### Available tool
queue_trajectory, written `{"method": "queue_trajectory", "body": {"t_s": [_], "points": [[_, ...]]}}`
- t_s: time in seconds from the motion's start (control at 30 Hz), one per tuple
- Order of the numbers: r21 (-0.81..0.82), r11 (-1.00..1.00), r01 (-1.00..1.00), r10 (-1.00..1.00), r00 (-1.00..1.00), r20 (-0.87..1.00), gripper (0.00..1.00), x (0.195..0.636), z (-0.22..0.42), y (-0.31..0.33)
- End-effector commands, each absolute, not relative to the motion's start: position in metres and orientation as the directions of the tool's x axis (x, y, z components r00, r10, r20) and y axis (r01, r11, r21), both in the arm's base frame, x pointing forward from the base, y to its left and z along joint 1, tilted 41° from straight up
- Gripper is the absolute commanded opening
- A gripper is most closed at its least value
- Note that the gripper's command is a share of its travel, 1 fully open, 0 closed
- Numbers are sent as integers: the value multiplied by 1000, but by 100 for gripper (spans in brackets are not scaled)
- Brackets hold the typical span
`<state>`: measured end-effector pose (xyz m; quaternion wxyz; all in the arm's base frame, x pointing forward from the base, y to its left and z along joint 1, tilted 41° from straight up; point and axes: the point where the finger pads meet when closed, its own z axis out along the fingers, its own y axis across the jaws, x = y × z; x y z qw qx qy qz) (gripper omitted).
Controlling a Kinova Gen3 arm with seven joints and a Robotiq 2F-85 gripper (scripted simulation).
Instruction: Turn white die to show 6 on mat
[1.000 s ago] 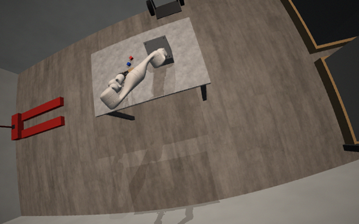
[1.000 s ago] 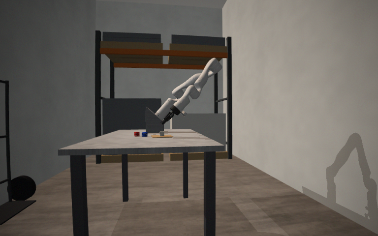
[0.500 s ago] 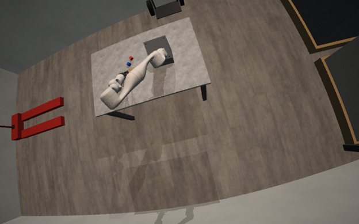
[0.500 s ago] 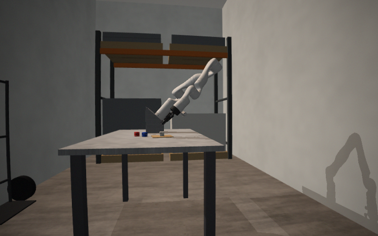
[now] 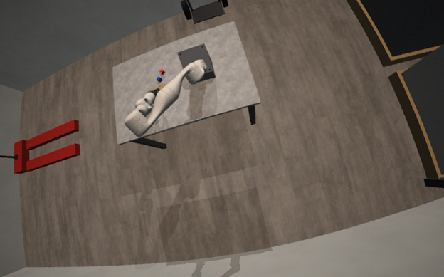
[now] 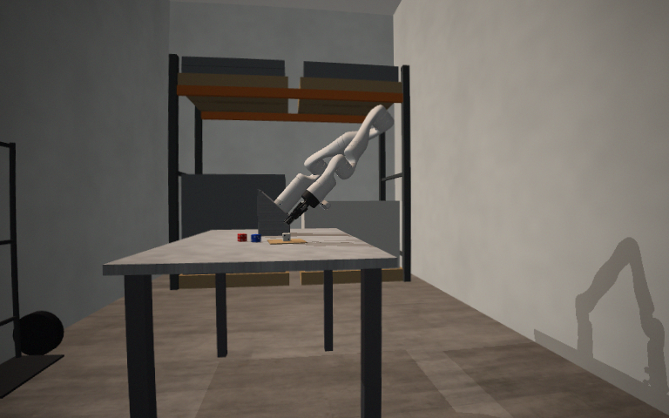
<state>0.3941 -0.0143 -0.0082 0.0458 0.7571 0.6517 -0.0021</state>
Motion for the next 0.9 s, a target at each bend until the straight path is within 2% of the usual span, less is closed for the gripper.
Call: {"method": "queue_trajectory", "body": {"t_s": [0.0,0.87], "points": [[63,-142,988,987,146,-65,46,394,-13,-11],[63,-142,988,987,146,-65,46,400,-44,16]]}}
